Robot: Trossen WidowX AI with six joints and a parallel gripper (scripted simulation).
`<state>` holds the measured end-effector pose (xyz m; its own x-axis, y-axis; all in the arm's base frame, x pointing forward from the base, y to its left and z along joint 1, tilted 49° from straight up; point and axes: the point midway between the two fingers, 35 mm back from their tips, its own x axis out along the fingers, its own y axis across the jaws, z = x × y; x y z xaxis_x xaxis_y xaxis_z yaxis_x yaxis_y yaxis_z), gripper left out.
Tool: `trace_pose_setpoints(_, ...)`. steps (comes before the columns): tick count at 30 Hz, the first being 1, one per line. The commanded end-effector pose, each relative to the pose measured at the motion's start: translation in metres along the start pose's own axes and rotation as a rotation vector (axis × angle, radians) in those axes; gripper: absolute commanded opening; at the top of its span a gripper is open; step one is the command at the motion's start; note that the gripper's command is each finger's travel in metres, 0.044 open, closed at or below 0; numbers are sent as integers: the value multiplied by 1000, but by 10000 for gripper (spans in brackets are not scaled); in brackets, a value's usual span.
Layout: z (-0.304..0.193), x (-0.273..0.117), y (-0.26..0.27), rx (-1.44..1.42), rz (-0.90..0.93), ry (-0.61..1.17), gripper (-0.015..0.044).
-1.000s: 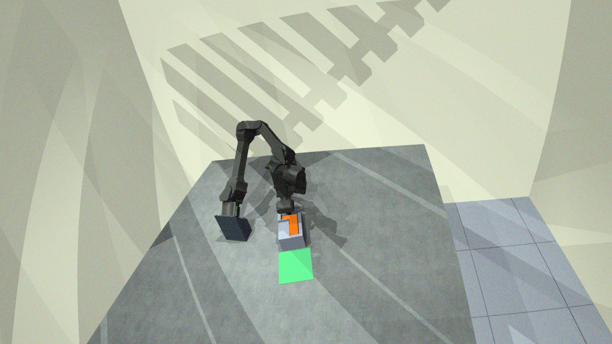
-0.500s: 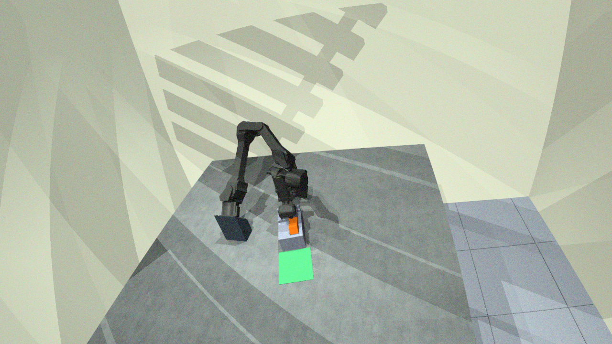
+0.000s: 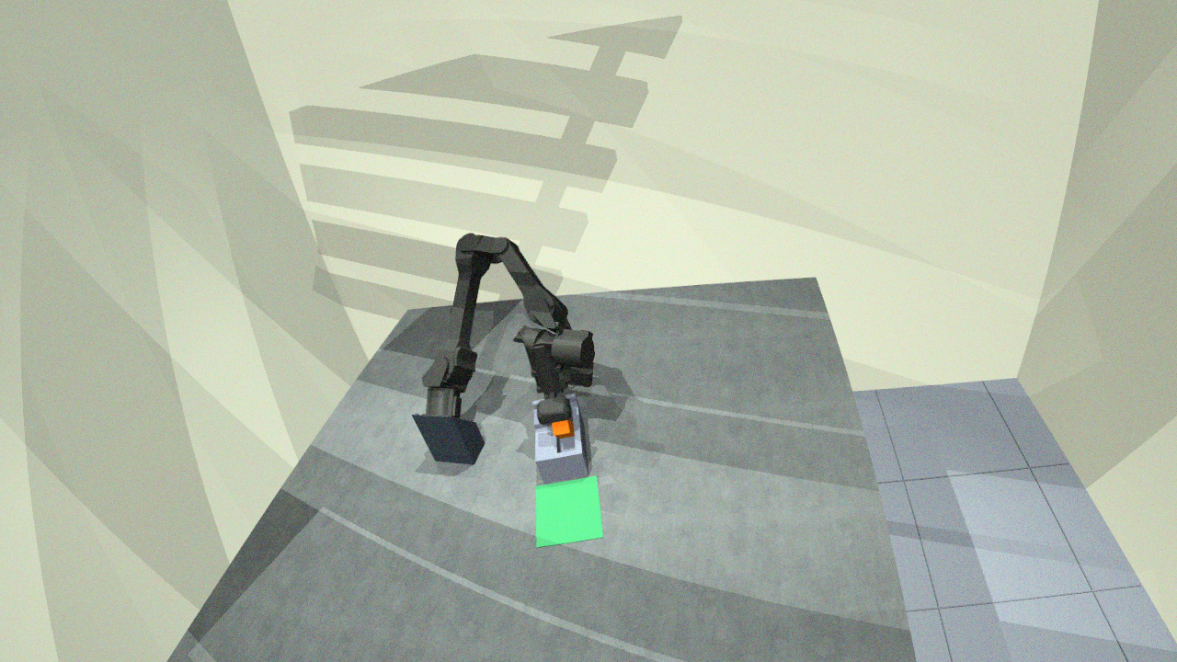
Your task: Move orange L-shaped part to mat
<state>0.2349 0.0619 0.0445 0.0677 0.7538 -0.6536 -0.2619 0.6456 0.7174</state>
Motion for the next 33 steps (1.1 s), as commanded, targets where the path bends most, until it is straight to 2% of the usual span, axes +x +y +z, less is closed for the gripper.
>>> trace_pose_setpoints(1, 0, 0, 0, -1, -1, 0, 180)
trace_pose_setpoints(15, 0, -14, 10, 4, -5, 2, 180)
trace_pose_setpoints(18, 2, -32, 6, 6, -14, 3, 180)
trace_pose_setpoints(25, 0, -107, -1, 5, -7, 4, 180)
trace_pose_setpoints(33, 1, -105, -2, 12, -13, -7, 180)
